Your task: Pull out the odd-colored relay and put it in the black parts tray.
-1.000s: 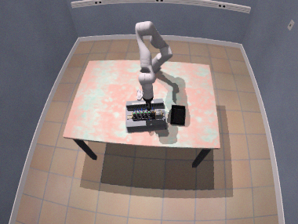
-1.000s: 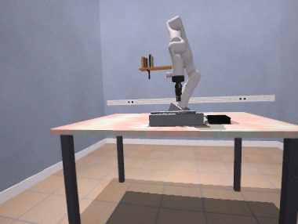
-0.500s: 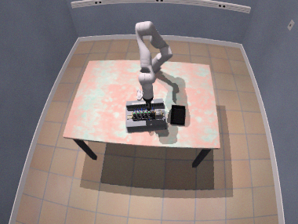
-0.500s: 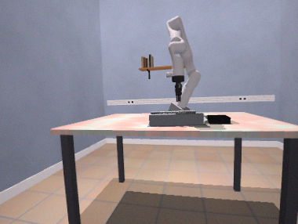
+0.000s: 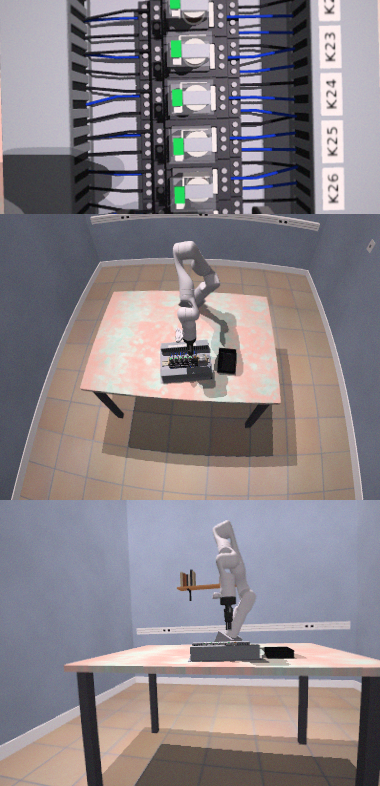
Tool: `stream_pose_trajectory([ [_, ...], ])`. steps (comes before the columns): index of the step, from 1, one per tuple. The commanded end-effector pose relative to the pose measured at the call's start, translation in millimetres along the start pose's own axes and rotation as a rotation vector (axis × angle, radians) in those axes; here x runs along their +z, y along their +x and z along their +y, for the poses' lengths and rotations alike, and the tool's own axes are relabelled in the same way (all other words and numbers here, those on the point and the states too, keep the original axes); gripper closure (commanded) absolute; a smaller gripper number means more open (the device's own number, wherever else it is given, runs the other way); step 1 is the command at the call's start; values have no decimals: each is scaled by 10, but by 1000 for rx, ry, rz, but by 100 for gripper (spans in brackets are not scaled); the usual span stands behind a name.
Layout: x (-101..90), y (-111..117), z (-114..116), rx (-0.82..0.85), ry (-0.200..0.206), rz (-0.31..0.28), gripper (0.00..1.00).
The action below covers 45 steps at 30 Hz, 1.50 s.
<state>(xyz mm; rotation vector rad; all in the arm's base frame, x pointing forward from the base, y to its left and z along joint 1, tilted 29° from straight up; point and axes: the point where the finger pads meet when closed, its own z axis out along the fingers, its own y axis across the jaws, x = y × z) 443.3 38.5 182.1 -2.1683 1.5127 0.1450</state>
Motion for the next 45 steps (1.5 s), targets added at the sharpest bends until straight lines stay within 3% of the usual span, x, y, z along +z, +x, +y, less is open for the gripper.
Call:
stream_pose_trajectory([
  [1,18,-116,-2,0,1,1,39],
  [6,49,-275,1,0,1,1,39],
  [45,55,-276,0,0,1,1,39],
])
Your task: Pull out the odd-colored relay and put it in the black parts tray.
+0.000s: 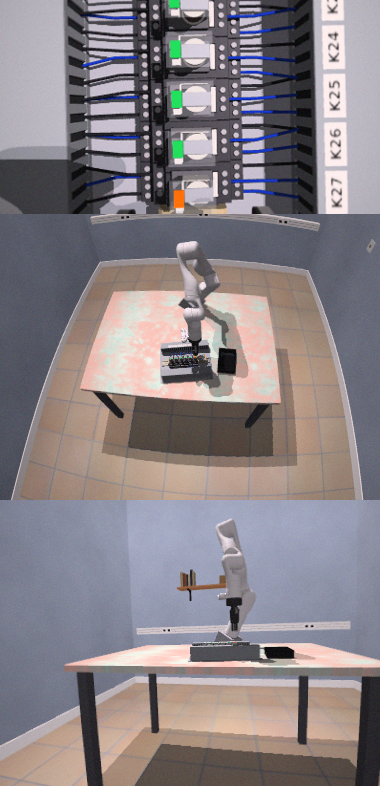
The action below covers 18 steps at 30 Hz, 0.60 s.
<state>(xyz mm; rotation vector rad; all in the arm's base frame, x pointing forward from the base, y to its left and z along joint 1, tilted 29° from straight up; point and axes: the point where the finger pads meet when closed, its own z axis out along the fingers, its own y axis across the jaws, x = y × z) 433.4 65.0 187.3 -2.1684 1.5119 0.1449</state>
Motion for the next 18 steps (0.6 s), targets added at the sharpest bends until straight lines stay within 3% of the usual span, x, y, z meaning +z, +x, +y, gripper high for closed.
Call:
stream_pose_trajectory([
  [1,5,6,-3,0,1,1,39],
  [18,24,8,-5,0,1,1,39],
])
